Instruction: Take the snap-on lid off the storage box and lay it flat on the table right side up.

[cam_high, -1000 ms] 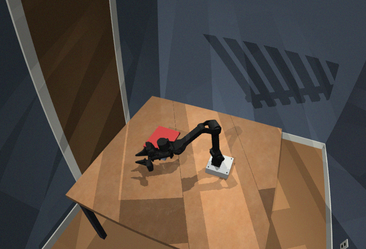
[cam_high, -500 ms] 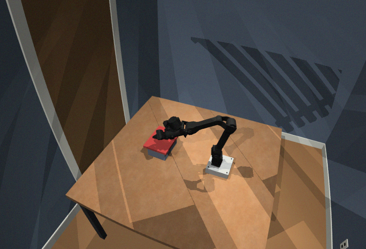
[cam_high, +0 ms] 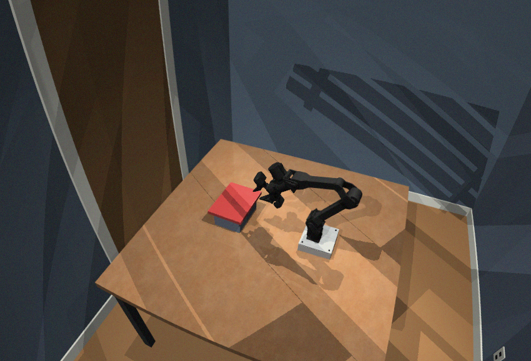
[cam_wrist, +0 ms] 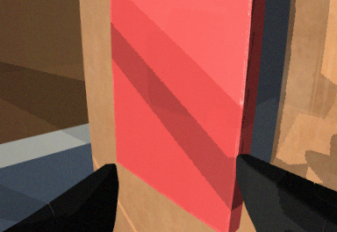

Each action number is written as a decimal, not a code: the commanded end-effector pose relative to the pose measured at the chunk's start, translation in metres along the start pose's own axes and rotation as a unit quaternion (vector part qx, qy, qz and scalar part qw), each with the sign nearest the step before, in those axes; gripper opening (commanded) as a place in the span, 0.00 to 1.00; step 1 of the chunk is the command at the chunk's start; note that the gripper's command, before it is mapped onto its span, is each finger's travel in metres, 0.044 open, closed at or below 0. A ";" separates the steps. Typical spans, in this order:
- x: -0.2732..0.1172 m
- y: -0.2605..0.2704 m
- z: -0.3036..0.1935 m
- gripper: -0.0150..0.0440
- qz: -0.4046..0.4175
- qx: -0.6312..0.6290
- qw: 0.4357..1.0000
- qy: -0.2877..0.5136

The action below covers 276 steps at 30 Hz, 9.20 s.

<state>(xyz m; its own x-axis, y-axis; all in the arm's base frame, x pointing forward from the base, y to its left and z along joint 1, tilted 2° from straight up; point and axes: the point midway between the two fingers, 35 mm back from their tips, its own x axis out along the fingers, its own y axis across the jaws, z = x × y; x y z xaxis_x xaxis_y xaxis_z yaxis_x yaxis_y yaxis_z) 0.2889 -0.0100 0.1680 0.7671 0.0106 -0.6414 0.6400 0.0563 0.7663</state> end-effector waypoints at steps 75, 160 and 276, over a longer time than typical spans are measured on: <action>0.100 -0.051 0.000 0.47 -0.004 0.034 0.999 0.000; 0.088 -0.042 0.001 0.25 -0.005 0.032 0.999 0.001; 0.094 -0.036 0.001 0.25 -0.007 0.034 0.999 0.001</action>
<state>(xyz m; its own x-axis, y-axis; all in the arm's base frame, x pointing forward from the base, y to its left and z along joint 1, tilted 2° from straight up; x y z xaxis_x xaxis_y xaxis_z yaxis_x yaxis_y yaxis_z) 0.3366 -0.0121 0.0804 0.7584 0.0131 -0.6517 0.6518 -0.0096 0.7583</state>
